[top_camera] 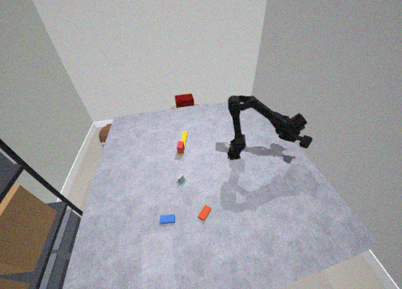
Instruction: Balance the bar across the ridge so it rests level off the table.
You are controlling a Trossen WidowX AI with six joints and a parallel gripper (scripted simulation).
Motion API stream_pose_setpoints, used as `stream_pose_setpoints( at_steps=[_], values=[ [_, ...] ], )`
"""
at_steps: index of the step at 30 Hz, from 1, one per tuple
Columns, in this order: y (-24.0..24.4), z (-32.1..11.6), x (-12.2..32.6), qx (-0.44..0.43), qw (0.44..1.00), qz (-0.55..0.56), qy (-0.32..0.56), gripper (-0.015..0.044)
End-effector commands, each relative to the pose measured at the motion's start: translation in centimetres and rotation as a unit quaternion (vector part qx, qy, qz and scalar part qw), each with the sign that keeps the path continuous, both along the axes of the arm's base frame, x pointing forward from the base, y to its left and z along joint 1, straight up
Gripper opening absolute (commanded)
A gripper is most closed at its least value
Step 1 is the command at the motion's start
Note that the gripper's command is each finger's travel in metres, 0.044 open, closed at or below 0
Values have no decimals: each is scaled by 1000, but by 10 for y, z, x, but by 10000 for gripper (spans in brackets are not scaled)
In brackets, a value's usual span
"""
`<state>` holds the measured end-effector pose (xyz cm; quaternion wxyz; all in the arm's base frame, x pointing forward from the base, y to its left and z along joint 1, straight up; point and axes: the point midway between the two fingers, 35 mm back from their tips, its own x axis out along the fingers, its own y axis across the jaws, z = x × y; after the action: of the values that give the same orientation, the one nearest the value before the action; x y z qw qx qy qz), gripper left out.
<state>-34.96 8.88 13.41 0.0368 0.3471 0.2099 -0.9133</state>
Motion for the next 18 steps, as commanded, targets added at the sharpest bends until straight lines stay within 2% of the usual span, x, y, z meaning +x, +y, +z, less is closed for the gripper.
stream_pose_setpoints(
  at_steps=[1,3,4,18],
  values=[
    [1,0,0,0,1000,-1,0,374],
    [8,0,2,2,1000,-11,1,321],
    [14,1,4,4,1000,-19,2,315],
    [85,3,33,-24,988,-154,-2,315]
  ],
)
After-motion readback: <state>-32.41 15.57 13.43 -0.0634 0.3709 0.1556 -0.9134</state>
